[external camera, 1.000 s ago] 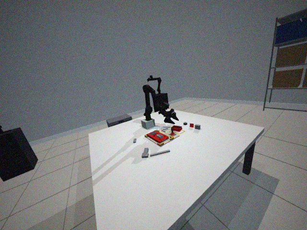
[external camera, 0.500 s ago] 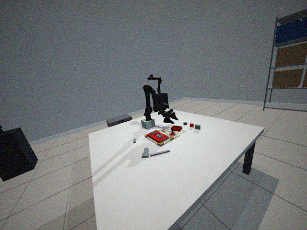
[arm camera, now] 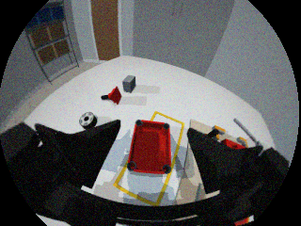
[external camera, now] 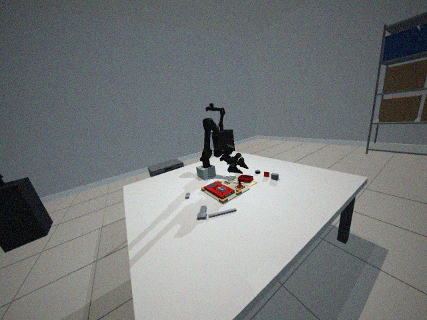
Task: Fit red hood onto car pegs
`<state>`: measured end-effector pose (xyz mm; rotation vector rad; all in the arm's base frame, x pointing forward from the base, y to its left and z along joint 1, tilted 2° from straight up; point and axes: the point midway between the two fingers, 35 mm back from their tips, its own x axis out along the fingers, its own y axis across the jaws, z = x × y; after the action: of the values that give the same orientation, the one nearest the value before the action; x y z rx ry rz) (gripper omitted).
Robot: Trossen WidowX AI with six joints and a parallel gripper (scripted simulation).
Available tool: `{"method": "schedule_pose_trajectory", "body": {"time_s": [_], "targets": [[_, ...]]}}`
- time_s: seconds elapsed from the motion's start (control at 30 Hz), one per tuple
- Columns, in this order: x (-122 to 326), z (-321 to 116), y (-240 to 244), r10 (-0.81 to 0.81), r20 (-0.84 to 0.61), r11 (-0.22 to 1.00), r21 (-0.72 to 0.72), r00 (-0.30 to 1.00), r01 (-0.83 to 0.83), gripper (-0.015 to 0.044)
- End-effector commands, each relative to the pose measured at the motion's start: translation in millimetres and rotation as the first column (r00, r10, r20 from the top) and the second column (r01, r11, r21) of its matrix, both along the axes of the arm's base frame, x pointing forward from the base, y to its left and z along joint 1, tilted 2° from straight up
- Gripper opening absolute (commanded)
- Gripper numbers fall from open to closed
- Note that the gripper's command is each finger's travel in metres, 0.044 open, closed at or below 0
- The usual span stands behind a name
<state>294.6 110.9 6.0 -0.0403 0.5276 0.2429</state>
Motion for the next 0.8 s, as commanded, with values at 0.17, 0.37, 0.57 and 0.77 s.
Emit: {"method": "schedule_pose_trajectory", "body": {"time_s": [0.17, 0.37, 0.57, 0.77], "targets": [[0, -8, 0, -0.005, -0.001, 1.0, 0.001, 1.0, 0.005, 0.044], [1, -13, 0, -0.005, 0.0, 1.0, 0.001, 1.0, 0.005, 0.044], [1, -18, 0, -0.005, 0.001, 1.0, 0.002, 1.0, 0.005, 0.044], [0, -22, 0, -0.005, 0.002, 1.0, 0.002, 1.0, 0.005, 0.044]]}}
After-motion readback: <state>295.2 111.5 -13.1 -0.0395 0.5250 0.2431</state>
